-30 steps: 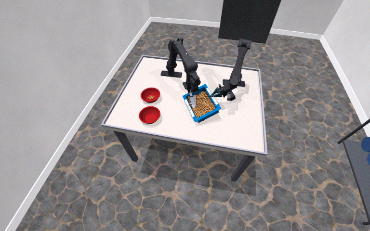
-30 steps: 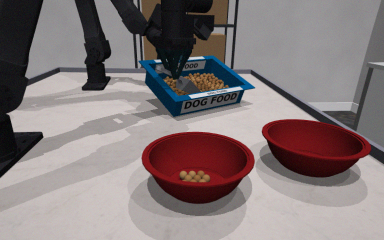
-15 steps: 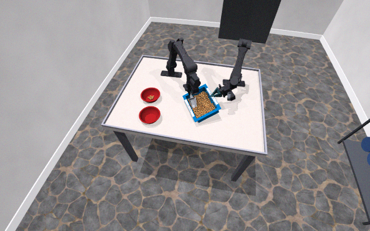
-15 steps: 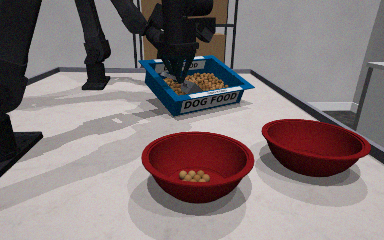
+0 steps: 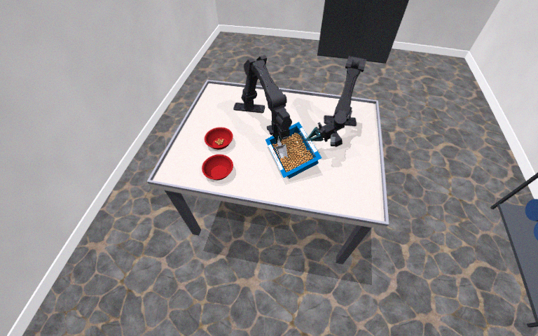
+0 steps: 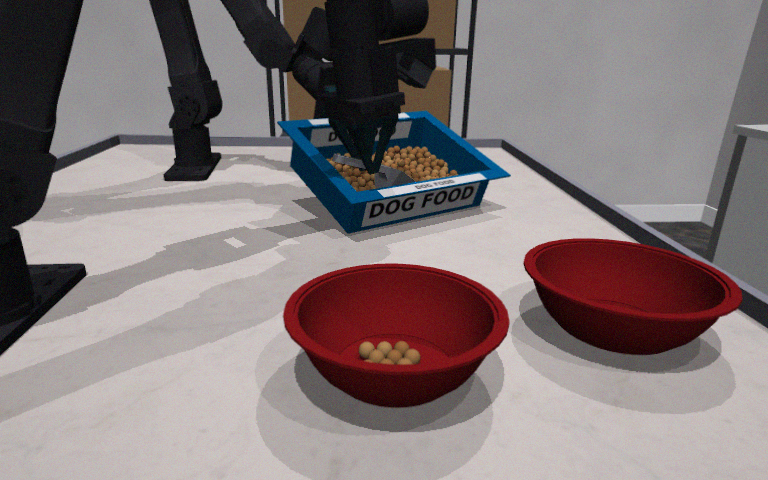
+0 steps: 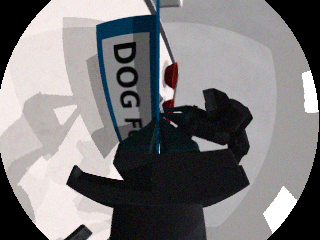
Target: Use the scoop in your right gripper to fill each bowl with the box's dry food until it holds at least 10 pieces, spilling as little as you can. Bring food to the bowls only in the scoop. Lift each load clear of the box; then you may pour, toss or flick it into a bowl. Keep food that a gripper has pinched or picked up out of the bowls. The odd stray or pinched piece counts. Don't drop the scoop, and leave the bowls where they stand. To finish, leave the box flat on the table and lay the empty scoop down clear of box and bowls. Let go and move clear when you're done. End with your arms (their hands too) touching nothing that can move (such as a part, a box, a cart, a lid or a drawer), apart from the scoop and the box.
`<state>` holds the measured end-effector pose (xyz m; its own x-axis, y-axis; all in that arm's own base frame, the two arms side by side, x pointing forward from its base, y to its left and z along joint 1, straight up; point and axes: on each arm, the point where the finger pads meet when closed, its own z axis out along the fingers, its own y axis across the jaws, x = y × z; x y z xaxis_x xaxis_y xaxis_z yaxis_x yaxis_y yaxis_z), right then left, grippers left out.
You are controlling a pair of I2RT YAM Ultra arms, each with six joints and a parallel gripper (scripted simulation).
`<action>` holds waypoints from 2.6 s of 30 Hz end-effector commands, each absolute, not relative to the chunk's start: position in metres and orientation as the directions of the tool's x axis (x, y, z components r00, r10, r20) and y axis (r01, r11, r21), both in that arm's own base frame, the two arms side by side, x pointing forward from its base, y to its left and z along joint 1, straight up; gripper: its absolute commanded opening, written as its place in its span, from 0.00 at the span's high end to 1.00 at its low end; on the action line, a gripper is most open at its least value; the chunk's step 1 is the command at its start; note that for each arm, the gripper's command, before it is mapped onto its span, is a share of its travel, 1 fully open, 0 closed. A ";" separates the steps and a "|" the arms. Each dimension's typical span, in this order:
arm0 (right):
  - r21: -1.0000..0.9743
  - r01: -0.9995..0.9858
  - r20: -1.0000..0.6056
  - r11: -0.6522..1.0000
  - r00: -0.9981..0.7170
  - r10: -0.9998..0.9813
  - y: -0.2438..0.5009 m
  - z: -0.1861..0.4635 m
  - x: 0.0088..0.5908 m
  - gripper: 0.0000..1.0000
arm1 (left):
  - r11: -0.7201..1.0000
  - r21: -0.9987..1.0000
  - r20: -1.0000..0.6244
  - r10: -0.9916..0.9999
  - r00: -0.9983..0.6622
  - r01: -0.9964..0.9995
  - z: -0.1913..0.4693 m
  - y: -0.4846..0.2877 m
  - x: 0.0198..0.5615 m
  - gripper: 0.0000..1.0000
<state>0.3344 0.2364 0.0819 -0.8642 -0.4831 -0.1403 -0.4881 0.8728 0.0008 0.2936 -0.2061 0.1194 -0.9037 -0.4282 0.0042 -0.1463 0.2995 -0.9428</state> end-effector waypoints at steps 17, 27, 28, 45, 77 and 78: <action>-0.003 -0.479 -0.278 0.878 -0.843 -0.461 0.248 0.059 0.370 1.00 | 0.271 -0.963 -0.113 -0.414 -0.903 -0.004 0.157 -0.209 0.306 1.00; 0.015 -0.496 -0.306 0.868 -0.829 -0.468 0.255 0.071 0.360 1.00 | 0.271 -0.963 -0.113 -0.414 -0.903 -0.004 0.157 -0.209 0.306 1.00; 0.015 -0.497 -0.302 0.868 -0.829 -0.470 0.255 0.070 0.358 1.00 | 0.271 -0.963 -0.113 -0.414 -0.903 -0.004 0.157 -0.209 0.306 1.00; 0.005 -0.501 -0.407 0.865 -0.791 -0.456 0.269 0.079 0.378 1.00 | 0.271 -0.963 -0.113 -0.410 -0.905 -0.003 0.157 -0.211 0.305 1.00; 0.000 -0.502 -0.703 0.865 -0.615 -0.357 0.265 0.099 0.374 1.00 | 0.271 -0.963 -0.113 -0.410 -0.905 -0.003 0.157 -0.211 0.305 1.00; 0.000 -0.501 -0.711 0.865 -0.608 -0.352 0.264 0.099 0.374 1.00 | 0.271 -0.963 -0.113 -0.410 -0.905 -0.003 0.157 -0.211 0.305 1.00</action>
